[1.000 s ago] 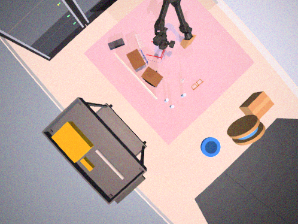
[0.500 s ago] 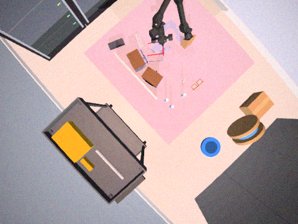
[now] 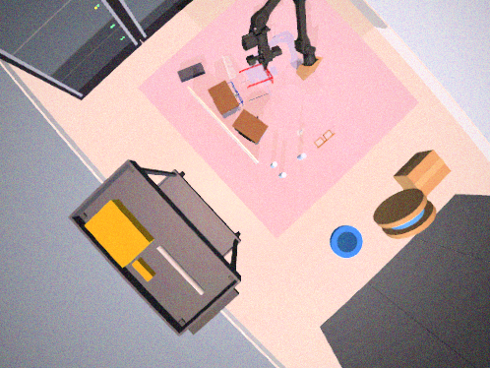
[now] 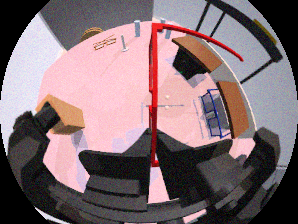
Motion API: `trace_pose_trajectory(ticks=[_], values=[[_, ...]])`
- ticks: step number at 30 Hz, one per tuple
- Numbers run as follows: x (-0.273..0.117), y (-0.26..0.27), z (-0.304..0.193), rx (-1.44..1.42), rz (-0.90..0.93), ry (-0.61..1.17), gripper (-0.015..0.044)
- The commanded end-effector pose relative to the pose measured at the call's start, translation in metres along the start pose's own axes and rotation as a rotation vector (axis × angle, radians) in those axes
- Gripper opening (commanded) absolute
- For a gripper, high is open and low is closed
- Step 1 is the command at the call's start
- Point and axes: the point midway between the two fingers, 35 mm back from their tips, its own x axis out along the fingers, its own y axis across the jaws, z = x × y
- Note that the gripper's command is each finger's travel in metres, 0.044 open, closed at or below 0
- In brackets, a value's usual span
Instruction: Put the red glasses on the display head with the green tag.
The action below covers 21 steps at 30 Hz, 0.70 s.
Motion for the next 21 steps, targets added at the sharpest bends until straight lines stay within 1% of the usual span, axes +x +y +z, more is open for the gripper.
trace_pose_trajectory(ticks=[1,11,21], values=[[-0.008,-0.001,-0.005,-0.086,-0.028,-0.027,0.0],[-0.028,0.0,-0.02,-0.338,-0.114,-0.069,0.0],[-0.048,0.004,-0.034,-0.595,-0.22,-0.071,0.0]])
